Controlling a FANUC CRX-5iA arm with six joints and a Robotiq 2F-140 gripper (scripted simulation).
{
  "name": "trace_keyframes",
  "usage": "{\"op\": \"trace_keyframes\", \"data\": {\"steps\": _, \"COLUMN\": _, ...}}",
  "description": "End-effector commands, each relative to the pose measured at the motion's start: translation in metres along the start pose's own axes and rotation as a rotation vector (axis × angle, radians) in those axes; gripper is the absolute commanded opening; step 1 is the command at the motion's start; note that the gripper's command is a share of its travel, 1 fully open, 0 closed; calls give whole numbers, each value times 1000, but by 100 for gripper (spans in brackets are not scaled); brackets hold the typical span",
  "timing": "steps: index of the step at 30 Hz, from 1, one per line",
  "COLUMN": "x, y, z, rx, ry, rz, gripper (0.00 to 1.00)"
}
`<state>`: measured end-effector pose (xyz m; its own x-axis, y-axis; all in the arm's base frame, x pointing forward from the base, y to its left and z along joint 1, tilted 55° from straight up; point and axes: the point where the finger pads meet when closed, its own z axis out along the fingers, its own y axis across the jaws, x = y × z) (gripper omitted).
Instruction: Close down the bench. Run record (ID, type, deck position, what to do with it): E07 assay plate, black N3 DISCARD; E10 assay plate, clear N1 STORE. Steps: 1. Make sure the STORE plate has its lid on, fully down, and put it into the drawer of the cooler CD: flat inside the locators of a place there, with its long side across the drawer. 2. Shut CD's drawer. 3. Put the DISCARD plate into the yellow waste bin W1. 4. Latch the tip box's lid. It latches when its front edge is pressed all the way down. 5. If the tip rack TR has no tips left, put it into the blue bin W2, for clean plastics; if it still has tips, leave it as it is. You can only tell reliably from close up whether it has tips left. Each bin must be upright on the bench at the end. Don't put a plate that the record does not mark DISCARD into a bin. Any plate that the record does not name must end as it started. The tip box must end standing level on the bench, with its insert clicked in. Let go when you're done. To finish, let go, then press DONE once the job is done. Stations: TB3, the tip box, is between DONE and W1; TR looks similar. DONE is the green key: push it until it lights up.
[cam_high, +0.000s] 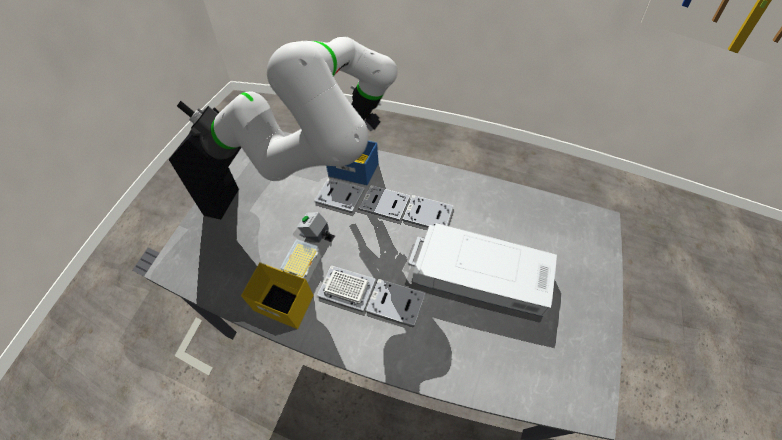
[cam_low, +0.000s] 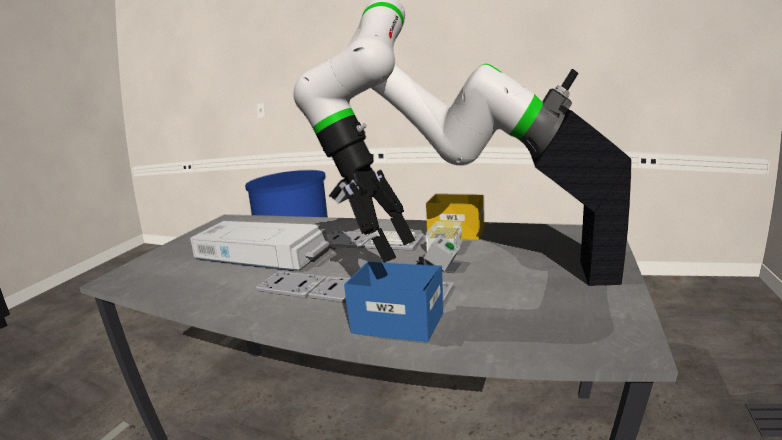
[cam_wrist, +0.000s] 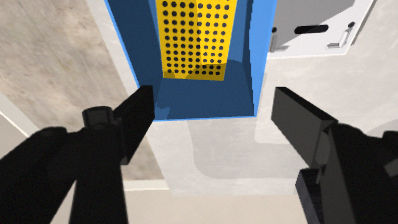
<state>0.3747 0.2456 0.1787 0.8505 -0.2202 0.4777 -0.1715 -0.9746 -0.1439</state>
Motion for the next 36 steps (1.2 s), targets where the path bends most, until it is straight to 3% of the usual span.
{"op": "trace_keyframes", "data": {"steps": 1, "x": 0, "y": 9, "z": -1, "rx": 5, "ry": 4, "rz": 3, "gripper": 67}}
{"op": "trace_keyframes", "data": {"steps": 21, "x": -5, "y": 81, "z": -4, "rx": 5, "ry": 4, "rz": 3, "gripper": 59}}
{"op": "trace_keyframes", "data": {"steps": 22, "x": -5, "y": 85, "z": -4, "rx": 5, "ry": 4, "rz": 3, "gripper": 10}}
{"op": "trace_keyframes", "data": {"steps": 36, "x": -8, "y": 133, "z": -5, "rx": 5, "ry": 4, "rz": 3, "gripper": 10}}
